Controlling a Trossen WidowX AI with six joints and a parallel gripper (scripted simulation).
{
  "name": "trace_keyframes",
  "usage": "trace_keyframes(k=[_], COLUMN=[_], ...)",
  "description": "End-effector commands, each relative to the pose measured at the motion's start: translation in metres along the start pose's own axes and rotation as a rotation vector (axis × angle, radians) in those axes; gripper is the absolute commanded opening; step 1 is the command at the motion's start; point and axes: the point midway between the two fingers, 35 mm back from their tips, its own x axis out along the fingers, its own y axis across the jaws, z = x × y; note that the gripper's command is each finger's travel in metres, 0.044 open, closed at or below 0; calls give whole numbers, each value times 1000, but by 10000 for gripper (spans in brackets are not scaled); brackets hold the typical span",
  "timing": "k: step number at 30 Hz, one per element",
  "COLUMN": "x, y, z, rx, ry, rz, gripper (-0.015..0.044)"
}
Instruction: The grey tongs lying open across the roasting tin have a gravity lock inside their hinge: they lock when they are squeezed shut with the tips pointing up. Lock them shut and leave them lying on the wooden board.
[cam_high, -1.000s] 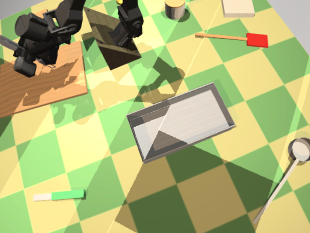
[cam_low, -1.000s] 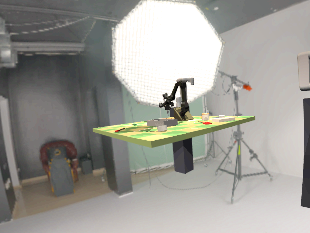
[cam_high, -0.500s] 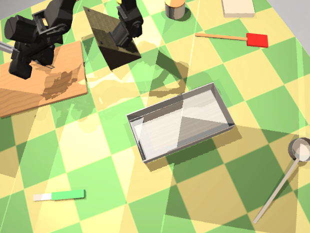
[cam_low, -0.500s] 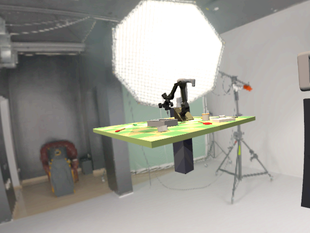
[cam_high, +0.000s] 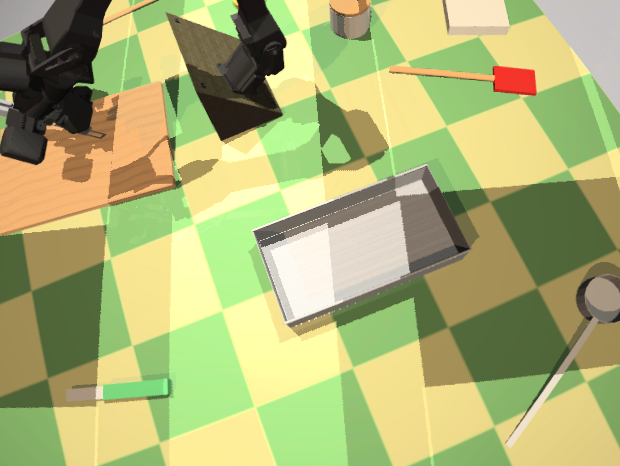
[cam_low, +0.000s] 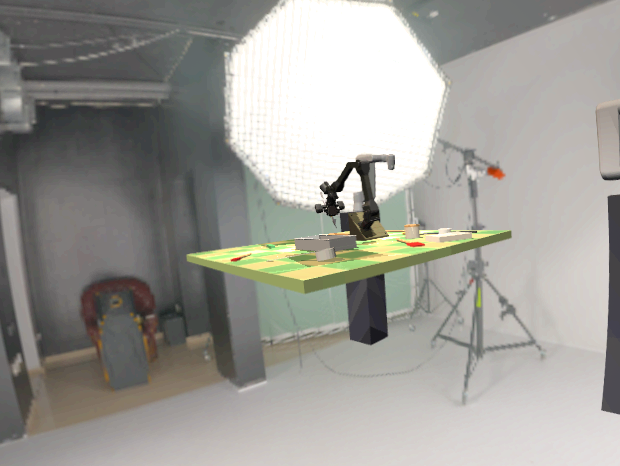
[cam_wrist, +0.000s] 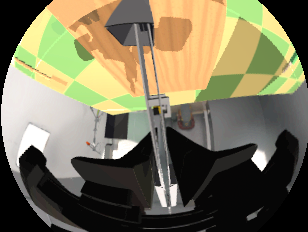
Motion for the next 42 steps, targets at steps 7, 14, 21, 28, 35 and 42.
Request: trace_keyframes(k=[7,14,21,28,35,42], x=[10,13,15,14,12,6], y=[-3,-4,-3,-1,1,5], z=[-9,-11,-12,-13,-14,-14], rx=[3,2,4,7,10,15], ry=[-132,-230,-329,-428,-529,-630], rz=[-6,-8,-11,-14,-17,-22], gripper=[-150,-150,-150,-150,-150,-150])
